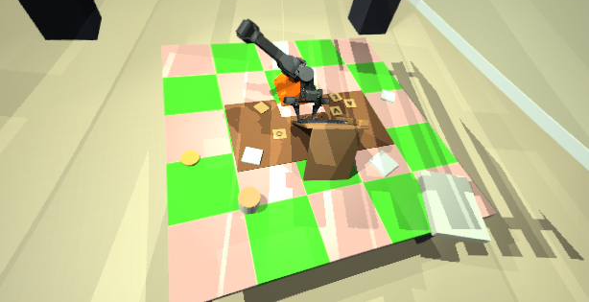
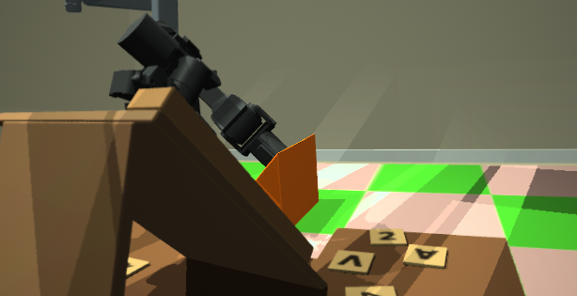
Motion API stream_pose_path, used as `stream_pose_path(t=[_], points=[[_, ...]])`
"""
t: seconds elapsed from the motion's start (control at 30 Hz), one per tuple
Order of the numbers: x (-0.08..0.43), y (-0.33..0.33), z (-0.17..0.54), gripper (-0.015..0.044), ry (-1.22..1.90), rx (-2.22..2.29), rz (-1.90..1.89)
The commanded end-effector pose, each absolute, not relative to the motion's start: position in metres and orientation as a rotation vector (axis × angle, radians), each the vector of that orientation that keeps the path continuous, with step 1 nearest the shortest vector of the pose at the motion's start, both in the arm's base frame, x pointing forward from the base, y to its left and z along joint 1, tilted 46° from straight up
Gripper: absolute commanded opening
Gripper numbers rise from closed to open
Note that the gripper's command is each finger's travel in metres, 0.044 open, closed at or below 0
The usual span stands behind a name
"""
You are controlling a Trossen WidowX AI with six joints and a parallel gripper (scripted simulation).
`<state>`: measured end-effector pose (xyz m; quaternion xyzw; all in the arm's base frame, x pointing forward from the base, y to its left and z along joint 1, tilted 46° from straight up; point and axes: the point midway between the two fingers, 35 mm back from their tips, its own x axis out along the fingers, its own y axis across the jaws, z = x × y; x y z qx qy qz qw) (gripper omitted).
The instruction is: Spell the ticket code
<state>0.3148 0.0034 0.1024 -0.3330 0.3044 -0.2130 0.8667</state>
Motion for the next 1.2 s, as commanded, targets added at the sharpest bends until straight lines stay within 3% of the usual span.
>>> stream_pose_path(t=[0.0, 1.17], points=[[0.315, 0.005, 0.099, 0.0, 0.64, -0.697, -0.449], [0.318, 0.017, 0.086, 0.0, 0.64, -0.696, -0.449]])
